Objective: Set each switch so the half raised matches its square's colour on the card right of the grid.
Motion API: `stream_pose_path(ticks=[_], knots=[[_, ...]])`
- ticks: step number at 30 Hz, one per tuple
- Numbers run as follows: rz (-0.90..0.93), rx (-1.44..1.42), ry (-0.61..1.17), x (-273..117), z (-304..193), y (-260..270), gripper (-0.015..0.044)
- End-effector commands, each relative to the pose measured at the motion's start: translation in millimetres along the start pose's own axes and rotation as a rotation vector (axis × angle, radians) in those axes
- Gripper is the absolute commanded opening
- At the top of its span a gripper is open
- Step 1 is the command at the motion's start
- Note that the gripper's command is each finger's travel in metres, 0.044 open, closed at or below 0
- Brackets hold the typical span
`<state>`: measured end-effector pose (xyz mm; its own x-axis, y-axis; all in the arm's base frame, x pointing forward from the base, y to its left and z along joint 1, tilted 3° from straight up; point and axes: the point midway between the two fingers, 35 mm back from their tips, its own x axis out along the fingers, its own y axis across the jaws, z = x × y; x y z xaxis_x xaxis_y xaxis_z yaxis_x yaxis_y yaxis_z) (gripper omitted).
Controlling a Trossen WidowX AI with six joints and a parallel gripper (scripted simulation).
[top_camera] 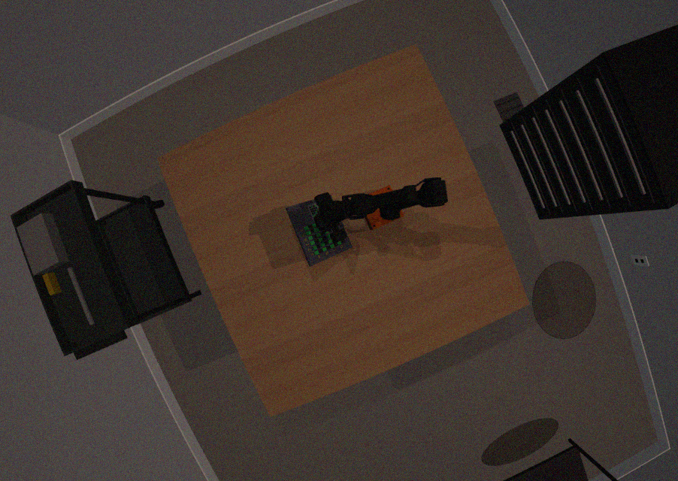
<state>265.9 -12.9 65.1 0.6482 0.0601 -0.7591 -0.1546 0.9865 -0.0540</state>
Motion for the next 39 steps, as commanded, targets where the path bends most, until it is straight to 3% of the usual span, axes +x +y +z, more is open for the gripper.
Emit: stream_pose_path(ticks=[1,31,39], knots=[[-0.005,0.007,0.002,1.0,-0.6,-0.6,0.0000],[-0.005,0.007,0.002,5.0,-0.7,-0.7,0.0000],[-0.005,0.006,0.030,-58.6,2.2,-0.5,0.0000]])
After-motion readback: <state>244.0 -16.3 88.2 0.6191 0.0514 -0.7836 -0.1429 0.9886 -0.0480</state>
